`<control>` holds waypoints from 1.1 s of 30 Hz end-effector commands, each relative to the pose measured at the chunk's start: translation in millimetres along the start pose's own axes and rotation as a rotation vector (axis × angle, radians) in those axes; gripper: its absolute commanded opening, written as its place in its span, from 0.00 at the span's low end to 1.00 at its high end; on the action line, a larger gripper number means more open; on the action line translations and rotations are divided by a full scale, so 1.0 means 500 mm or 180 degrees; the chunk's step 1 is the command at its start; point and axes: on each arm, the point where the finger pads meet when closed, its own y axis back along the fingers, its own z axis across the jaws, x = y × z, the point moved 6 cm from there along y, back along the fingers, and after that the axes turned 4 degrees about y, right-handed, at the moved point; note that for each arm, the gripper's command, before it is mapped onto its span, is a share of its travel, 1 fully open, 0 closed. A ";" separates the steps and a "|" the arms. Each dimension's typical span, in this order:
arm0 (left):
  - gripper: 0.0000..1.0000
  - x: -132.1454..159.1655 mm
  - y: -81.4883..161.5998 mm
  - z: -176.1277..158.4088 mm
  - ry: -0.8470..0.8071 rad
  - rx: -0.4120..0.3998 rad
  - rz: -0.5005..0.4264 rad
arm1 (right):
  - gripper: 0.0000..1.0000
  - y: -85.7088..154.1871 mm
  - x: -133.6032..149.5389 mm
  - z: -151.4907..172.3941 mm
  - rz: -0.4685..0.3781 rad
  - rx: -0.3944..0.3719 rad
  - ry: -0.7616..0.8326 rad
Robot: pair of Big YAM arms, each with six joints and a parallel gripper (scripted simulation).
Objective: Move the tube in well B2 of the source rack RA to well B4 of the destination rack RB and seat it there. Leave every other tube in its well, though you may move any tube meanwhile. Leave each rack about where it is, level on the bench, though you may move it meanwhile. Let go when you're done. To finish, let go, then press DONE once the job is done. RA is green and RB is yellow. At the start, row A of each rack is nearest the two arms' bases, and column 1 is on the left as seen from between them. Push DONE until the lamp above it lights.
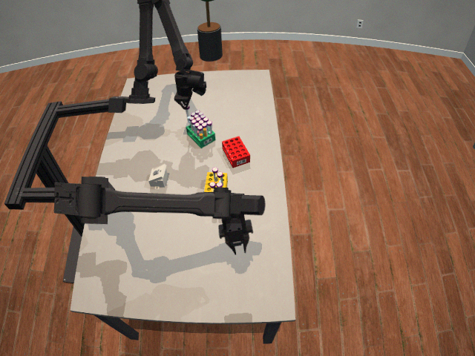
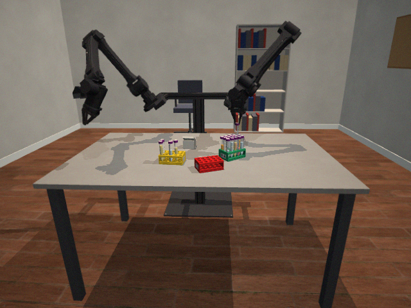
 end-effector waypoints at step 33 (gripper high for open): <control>0.00 0.051 0.017 -0.057 0.0025 0.0006 -0.0014 | 0.30 0.009 -0.019 0.015 -0.0022 -0.0047 -0.0075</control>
